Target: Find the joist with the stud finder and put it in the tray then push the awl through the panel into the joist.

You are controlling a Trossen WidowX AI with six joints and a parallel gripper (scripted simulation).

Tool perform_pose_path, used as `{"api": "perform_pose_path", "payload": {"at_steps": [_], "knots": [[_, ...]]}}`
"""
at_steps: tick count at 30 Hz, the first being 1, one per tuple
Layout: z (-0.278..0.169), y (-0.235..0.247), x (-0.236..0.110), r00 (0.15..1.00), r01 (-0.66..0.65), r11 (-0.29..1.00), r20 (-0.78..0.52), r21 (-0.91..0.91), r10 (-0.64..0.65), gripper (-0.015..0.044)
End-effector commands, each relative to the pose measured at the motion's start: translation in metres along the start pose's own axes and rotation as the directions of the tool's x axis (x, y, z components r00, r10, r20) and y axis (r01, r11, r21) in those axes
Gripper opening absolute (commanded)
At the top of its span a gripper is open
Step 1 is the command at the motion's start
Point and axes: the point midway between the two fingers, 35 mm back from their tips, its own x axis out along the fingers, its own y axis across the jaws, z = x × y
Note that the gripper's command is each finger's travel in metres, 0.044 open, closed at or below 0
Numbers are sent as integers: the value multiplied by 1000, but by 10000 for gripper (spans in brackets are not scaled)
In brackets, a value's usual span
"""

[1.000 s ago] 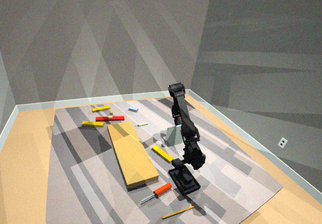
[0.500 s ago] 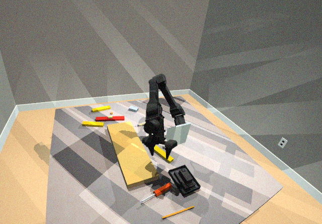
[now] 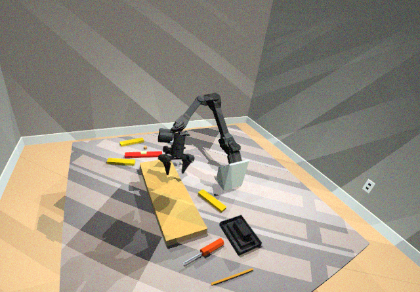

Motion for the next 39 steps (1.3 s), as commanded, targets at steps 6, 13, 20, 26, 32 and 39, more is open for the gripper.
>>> {"api": "perform_pose_path", "payload": {"at_steps": [6,13,20,26,32,39], "knots": [[94,-111,-31,980,-119,559,188,820,-67,440],[122,-203,-62,922,-354,-102,329,930,-202,440],[122,-206,-63,920,-361,-118,333,925,-207,440],[127,-203,-63,920,-361,-119,333,925,-206,440],[132,-199,-64,920,-361,-119,333,925,-206,440],[135,-200,-57,920,-361,-118,332,925,-207,440]]}}
